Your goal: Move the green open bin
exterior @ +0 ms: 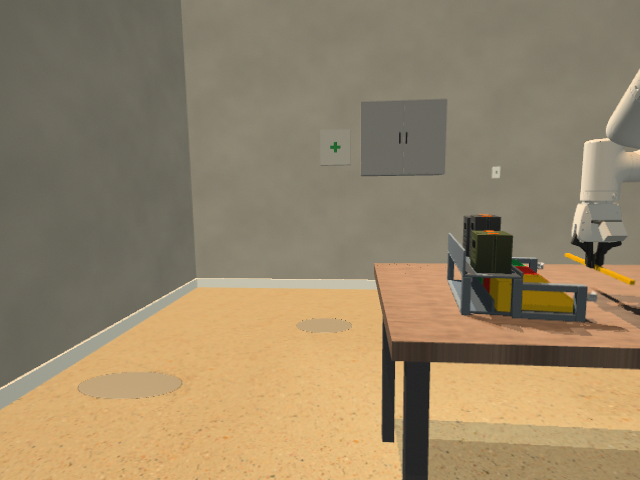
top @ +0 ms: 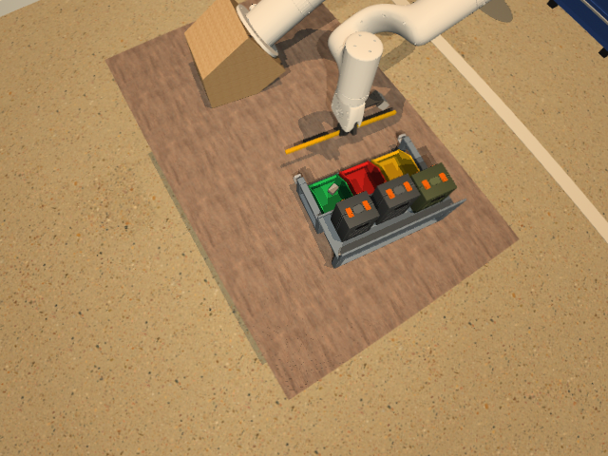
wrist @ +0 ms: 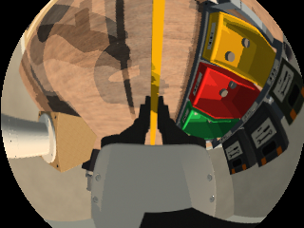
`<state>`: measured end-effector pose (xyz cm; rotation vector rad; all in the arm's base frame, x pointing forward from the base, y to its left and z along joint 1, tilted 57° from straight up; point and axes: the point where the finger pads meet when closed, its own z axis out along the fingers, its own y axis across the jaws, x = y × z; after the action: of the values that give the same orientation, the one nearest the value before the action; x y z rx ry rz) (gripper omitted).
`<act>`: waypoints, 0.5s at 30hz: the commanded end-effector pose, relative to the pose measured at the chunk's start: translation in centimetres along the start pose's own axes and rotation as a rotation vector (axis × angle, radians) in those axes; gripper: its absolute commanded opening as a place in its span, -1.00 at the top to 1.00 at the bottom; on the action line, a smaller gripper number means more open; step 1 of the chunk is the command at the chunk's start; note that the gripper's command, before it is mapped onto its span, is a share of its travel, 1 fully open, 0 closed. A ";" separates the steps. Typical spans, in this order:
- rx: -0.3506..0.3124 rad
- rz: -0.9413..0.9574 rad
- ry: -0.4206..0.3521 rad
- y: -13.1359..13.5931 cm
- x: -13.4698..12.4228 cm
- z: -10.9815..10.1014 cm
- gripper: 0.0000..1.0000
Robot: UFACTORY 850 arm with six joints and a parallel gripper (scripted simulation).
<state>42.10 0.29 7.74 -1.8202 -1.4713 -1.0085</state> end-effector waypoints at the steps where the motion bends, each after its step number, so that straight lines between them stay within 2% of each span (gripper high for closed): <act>1: -0.001 0.000 0.000 0.0 0.0 0.0 1.00; 6: -0.001 0.000 0.000 -4.0 0.0 0.0 1.00; 15: -0.001 0.000 0.000 -4.0 0.0 0.0 1.00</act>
<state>38.24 1.19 7.65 -1.8201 -1.4711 -1.0084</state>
